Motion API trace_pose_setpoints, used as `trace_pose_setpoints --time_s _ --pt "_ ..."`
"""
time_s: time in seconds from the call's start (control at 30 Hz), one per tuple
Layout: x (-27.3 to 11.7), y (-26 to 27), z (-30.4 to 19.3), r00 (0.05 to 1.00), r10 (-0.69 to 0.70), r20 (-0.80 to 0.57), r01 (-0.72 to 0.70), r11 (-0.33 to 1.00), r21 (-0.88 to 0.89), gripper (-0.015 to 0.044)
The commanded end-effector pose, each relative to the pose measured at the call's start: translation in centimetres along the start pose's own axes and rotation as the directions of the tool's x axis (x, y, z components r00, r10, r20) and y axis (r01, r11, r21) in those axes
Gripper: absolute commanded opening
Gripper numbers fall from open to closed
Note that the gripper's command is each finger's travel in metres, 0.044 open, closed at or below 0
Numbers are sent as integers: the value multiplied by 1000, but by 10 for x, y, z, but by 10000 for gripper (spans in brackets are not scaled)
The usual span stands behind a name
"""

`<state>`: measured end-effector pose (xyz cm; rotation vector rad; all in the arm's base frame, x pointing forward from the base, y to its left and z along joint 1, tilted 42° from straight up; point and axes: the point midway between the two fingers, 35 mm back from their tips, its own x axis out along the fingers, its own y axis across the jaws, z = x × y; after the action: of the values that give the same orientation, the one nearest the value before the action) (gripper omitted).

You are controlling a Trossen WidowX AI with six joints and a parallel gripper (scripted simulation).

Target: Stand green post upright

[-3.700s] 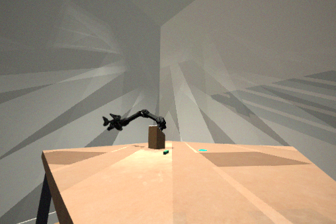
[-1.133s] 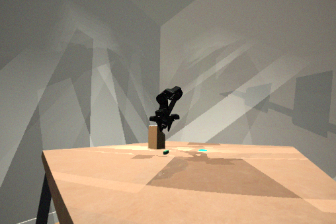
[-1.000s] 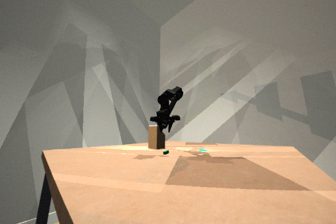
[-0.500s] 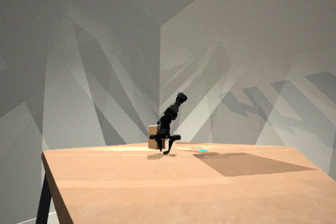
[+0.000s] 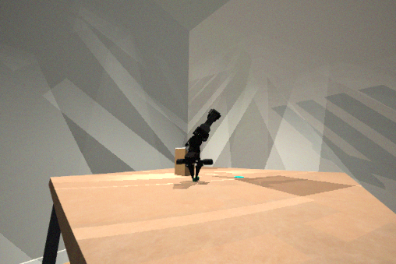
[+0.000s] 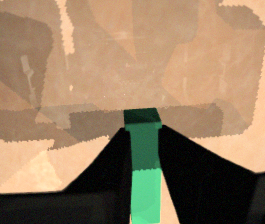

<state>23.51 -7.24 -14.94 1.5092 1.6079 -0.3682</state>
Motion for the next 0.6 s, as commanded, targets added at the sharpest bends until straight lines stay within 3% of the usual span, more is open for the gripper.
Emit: trace_pose_setpoints --time_s 0.0,0.57 --pt "-10 2 3 1000 2 8 -2 1000 -5 23" --pt "-61 3 7 1000 0 14 0 1000 -4 23"
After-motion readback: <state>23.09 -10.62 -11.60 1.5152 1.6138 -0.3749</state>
